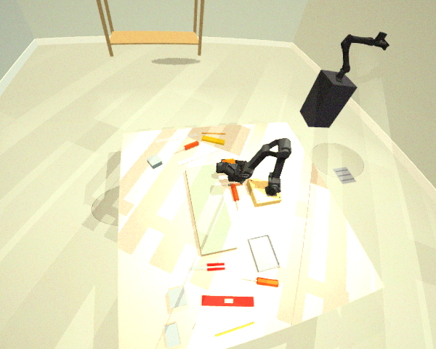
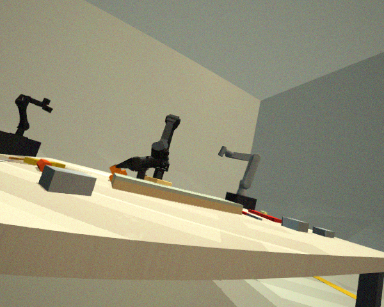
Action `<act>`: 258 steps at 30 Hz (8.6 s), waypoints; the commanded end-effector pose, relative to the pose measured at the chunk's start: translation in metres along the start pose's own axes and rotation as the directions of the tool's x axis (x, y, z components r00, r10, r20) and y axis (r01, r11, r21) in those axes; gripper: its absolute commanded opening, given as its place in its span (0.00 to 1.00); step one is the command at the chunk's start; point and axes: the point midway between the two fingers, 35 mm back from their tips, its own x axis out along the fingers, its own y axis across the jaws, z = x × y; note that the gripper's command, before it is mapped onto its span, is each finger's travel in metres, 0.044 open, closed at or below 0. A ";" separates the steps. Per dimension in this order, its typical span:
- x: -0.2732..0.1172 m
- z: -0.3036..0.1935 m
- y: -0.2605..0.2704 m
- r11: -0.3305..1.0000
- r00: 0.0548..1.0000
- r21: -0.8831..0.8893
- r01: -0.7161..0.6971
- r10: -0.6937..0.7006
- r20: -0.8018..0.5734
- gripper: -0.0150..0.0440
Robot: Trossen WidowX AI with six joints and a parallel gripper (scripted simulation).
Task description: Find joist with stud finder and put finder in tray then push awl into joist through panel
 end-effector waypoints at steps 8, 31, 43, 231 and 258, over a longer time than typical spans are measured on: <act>-0.001 0.004 0.000 1.000 1.000 -0.009 0.009 -0.008 0.013 0.90; -0.001 0.004 0.000 1.000 1.000 -0.009 0.009 -0.008 0.013 0.90; -0.001 0.004 0.000 1.000 1.000 -0.009 0.009 -0.008 0.013 0.90; -0.016 -0.029 0.000 0.003 0.403 0.420 -0.908 -0.274 0.873 1.00; -0.001 0.003 -0.001 0.003 0.403 0.420 -0.908 -0.274 0.873 1.00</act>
